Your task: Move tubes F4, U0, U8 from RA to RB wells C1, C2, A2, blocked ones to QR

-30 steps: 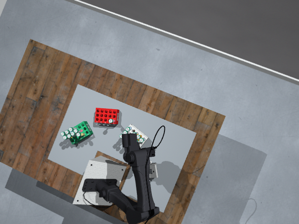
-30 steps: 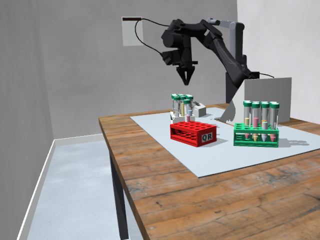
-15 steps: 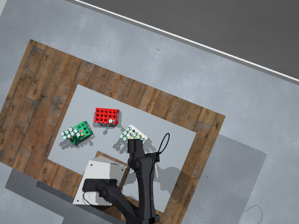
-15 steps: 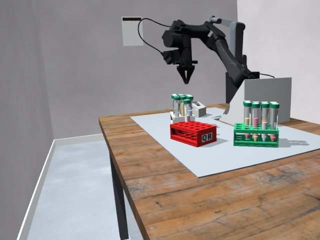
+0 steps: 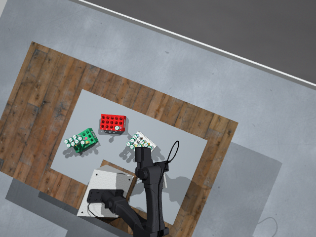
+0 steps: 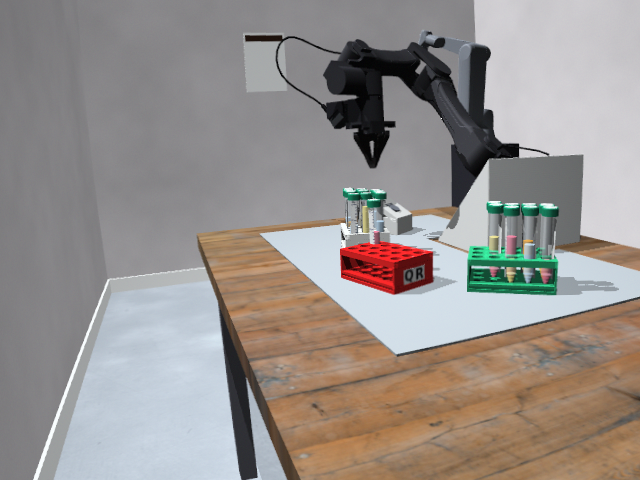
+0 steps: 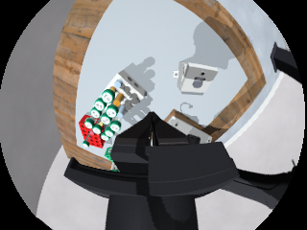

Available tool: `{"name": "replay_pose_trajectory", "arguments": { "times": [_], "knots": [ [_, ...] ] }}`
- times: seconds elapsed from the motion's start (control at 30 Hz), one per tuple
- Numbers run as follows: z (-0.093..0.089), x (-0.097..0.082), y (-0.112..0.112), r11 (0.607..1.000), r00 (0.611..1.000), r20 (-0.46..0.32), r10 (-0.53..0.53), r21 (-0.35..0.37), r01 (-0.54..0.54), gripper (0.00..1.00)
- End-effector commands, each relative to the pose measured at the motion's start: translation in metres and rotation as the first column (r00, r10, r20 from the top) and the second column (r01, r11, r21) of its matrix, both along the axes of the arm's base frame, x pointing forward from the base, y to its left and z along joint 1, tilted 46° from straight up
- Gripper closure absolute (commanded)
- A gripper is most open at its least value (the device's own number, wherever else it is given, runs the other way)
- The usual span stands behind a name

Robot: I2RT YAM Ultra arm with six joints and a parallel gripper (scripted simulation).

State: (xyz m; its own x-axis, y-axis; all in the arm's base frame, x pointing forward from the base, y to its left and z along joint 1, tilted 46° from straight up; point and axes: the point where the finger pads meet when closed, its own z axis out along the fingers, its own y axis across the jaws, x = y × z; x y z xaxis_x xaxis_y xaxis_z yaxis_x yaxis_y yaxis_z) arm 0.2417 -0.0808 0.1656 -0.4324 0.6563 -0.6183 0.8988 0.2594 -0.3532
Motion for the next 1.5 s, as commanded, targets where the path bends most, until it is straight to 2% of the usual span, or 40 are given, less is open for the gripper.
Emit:
{"name": "replay_pose_trajectory", "arguments": {
  "times": [0.0, 0.67, 1.0, 1.2, 1.47],
  "knots": [
    [0.002, -0.004, 0.001, 0.999, 0.999, -0.031, 0.03, -0.025, -0.03, 1.0],
    [0.002, -0.004, 0.001, 0.999, 0.999, -0.031, 0.03, -0.025, -0.03, 1.0],
    [0.026, -0.035, -0.023, 1.0, 1.0, -0.025, 0.01, -0.023, -0.011, 1.0],
    [0.033, -0.043, -0.029, 1.0, 1.0, -0.016, 0.01, -0.022, -0.01, 1.0],
    [0.036, -0.038, -0.025, 0.999, 1.0, -0.002, 0.03, -0.021, -0.03, 1.0]
  ]
}}
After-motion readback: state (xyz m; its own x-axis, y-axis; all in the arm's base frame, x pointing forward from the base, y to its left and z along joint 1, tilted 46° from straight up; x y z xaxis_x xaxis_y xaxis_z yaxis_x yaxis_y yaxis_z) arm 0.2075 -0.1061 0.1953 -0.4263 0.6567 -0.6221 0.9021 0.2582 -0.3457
